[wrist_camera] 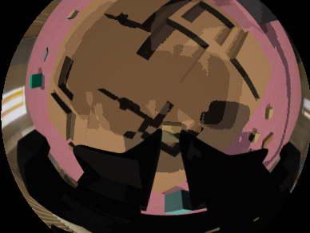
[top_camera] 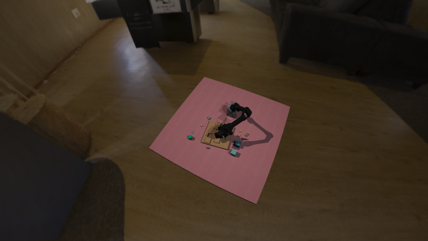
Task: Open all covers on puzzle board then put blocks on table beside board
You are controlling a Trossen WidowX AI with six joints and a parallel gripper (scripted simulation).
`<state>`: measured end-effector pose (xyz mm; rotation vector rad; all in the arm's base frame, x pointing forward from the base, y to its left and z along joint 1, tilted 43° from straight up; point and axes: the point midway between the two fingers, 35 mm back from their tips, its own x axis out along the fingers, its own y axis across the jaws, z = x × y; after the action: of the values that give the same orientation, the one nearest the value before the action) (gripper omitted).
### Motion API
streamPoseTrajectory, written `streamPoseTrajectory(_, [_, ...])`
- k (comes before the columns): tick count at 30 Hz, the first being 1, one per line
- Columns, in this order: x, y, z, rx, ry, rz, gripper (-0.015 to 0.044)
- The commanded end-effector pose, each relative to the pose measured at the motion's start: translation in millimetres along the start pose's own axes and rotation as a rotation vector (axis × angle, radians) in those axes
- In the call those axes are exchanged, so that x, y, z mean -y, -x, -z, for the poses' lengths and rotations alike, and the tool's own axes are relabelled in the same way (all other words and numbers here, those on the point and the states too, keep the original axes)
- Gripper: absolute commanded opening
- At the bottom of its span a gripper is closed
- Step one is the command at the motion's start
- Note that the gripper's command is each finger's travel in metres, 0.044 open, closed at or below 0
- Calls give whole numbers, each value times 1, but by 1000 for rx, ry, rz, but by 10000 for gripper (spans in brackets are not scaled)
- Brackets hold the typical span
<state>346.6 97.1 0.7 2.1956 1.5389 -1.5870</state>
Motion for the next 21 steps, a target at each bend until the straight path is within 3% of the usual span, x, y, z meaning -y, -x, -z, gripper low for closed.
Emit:
streamPoseTrajectory(1, [0, 4, 0, 1, 5, 0, 80])
streamPoseTrajectory(21, [0, 30, 0, 3, 3, 2, 80])
